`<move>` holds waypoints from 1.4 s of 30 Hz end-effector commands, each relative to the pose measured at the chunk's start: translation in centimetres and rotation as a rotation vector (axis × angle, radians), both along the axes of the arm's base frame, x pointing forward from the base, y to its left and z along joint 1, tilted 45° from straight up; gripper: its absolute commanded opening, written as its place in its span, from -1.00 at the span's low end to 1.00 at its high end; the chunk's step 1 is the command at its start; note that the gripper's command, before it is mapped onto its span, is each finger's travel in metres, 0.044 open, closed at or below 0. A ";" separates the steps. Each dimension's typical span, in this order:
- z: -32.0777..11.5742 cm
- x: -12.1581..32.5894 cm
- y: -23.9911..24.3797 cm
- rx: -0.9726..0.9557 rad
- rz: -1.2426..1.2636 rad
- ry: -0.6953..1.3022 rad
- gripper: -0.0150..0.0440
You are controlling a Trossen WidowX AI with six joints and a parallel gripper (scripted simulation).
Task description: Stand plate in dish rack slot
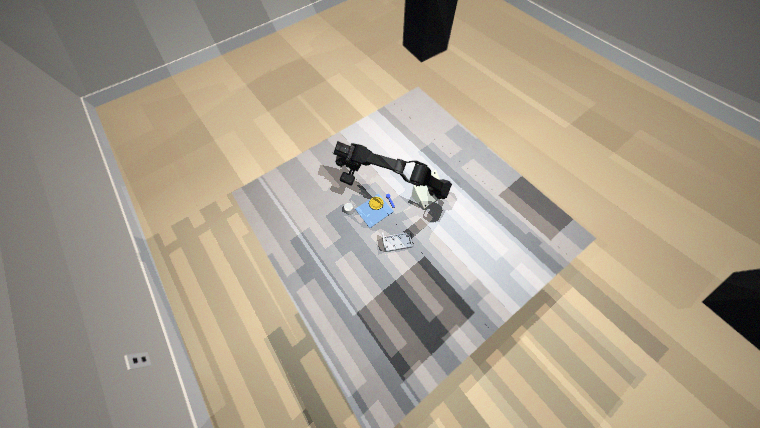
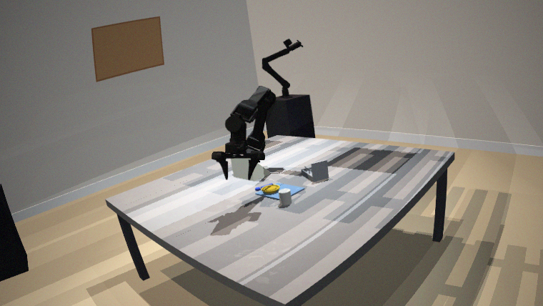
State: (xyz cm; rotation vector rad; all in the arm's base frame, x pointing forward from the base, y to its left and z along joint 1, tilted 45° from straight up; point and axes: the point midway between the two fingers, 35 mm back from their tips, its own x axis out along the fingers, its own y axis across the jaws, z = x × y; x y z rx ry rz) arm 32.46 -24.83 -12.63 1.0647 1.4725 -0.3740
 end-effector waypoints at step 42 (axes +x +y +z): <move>6.6 -3.9 16.1 0.283 0.913 -0.396 0.86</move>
